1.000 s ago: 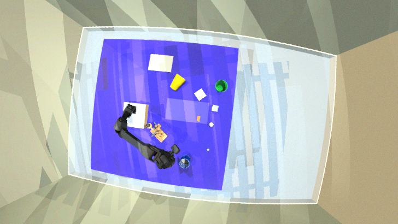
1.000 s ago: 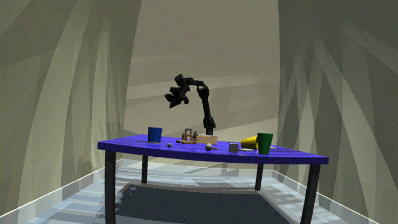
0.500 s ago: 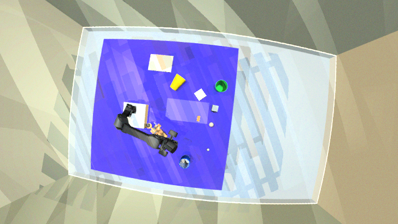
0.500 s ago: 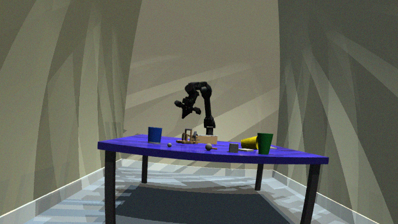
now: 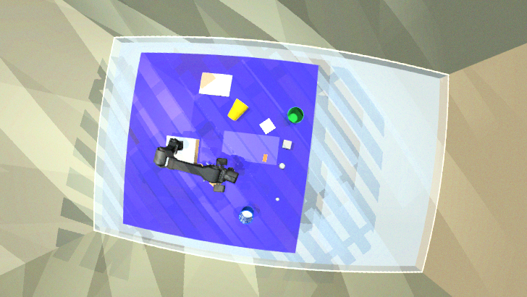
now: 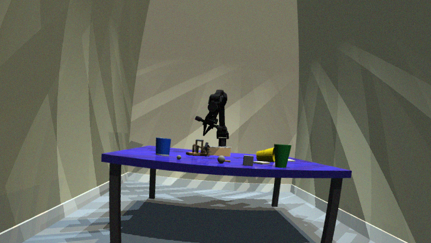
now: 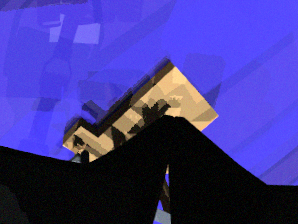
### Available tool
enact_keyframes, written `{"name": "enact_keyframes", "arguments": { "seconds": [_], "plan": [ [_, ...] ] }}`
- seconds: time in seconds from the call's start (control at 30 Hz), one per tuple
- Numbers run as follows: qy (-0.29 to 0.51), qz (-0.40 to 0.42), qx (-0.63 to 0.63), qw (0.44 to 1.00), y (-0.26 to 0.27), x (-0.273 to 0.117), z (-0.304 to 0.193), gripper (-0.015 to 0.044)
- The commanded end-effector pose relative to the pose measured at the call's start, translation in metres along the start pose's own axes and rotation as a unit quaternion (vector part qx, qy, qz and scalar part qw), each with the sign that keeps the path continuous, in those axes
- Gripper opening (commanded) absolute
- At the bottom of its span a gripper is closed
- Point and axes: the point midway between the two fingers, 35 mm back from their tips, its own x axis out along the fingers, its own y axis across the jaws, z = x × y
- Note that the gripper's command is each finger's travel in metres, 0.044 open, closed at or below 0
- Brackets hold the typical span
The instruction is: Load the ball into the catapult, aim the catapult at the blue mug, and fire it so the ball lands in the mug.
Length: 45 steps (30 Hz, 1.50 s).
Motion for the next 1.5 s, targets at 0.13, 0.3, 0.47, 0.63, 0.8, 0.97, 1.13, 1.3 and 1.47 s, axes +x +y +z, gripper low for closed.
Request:
{"name": "enact_keyframes", "arguments": {
  "seconds": [0.13,0.3,0.47,0.63,0.8,0.97,1.13,1.3,1.47],
  "plan": [
    [0.071,-0.007,-0.125,0.990,0.034,0.003,-0.035,0.0000],
    [0.110,-0.012,-0.192,0.975,0.050,0.004,-0.055,0.0000],
    [0.140,-0.018,-0.242,0.960,0.060,0.004,-0.071,0.0000],
    [0.173,-0.023,-0.298,0.938,0.069,0.004,-0.088,0.0000],
    [0.213,-0.026,-0.366,0.906,0.077,0.002,-0.109,0.0000],
    [0.246,-0.028,-0.422,0.872,0.082,-0.001,-0.126,0.0000],
    [0.248,-0.028,-0.424,0.871,0.082,-0.001,-0.126,0.0000],
    [0.248,-0.028,-0.424,0.871,0.083,0.001,-0.126,0.0000],
    [0.248,-0.028,-0.424,0.871,0.085,0.008,-0.124,0.0000]
  ]
}}
